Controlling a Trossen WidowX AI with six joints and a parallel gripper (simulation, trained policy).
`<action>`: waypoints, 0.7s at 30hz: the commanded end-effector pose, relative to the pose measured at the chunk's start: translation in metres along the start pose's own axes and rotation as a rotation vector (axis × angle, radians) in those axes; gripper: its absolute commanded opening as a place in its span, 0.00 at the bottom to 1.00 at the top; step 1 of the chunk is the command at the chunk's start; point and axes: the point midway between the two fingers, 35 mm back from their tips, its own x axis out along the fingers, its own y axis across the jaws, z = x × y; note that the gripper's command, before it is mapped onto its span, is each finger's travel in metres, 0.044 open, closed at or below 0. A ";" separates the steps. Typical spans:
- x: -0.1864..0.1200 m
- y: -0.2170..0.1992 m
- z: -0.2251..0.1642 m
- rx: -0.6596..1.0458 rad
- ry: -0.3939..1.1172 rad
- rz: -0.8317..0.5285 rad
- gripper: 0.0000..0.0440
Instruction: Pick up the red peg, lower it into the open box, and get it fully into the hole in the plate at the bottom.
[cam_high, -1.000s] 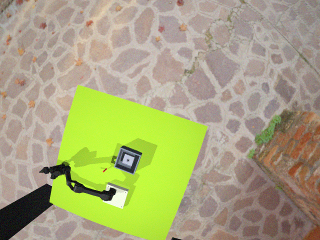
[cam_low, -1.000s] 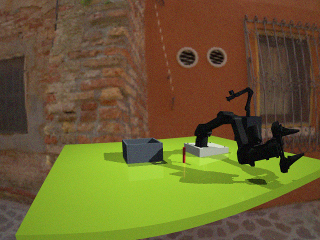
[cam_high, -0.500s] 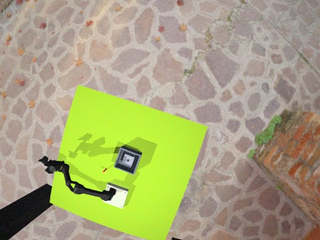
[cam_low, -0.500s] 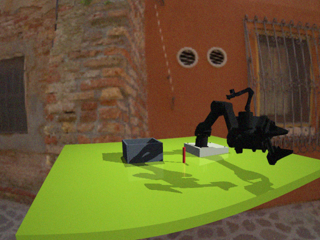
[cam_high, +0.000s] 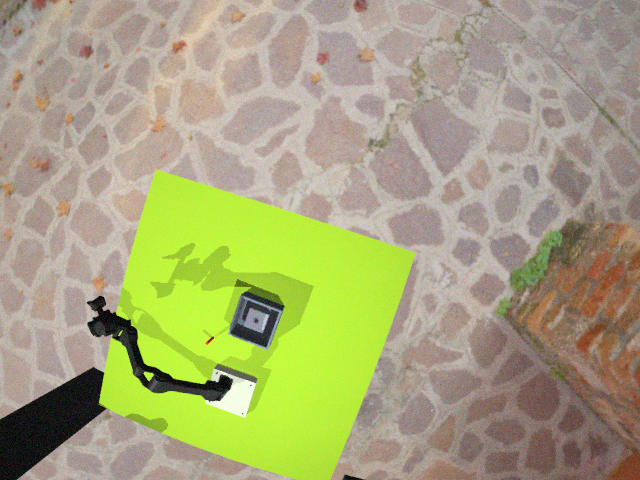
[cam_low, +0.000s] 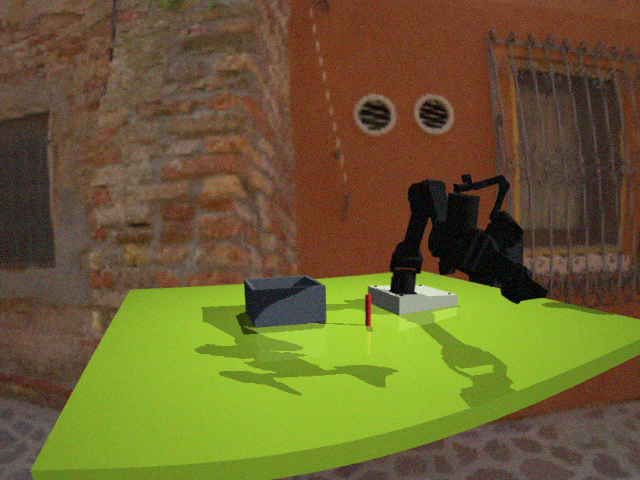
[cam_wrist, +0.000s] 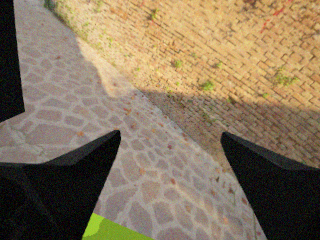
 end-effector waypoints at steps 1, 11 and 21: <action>-0.012 -0.013 -0.006 0.082 0.060 -0.016 1.00; -0.061 -0.051 -0.020 0.365 0.253 -0.085 1.00; -0.119 -0.077 -0.031 0.648 0.425 -0.194 1.00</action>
